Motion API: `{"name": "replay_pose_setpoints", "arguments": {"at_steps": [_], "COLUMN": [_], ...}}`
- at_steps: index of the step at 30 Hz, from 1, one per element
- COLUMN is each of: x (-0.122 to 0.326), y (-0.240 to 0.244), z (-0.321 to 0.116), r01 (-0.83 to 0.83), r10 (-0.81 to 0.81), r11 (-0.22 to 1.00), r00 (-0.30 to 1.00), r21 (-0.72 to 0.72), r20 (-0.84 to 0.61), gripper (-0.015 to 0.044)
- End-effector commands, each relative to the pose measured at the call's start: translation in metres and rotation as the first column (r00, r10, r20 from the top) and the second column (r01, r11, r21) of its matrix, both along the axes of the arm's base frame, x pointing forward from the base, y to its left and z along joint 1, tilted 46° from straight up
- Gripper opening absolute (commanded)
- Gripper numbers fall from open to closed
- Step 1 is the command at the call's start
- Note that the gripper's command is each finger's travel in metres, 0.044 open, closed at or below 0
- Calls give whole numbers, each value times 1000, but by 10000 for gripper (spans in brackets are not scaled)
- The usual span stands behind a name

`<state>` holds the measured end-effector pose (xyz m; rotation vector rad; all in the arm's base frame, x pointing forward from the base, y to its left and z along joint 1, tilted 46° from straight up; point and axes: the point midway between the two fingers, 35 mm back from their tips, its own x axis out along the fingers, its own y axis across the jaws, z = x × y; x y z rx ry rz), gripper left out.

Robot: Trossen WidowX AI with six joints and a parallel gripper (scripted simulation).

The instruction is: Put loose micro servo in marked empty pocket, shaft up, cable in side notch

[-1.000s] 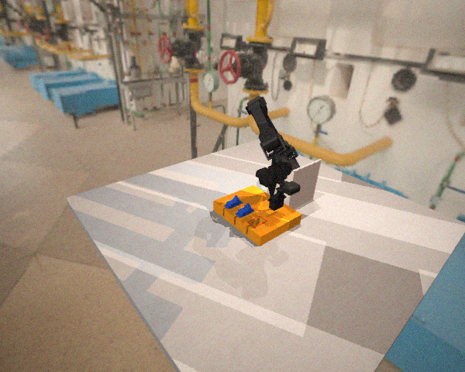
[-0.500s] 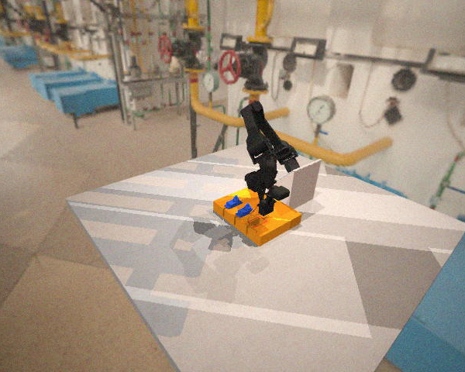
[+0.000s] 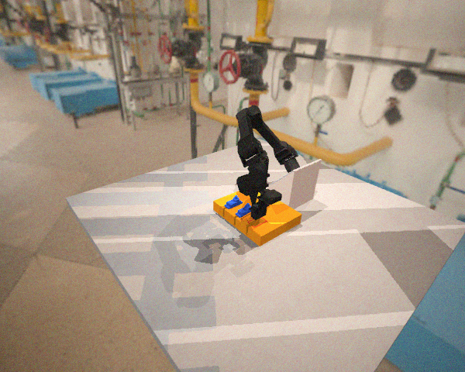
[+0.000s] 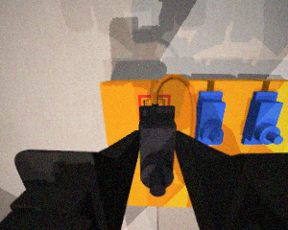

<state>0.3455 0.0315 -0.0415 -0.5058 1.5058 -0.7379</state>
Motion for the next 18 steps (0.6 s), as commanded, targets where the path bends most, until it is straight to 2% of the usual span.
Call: {"name": "replay_pose_setpoints", "arguments": {"at_steps": [1, 18], "x": [2, 1], "y": [-2, -13], "z": [-2, -12], "r01": [-6, -6], "r10": [6, 6], "r11": [1000, 1000], "r00": [1000, 1000], "r21": [-1, -2], "r20": [2, 2], "gripper": [0, 0]}}
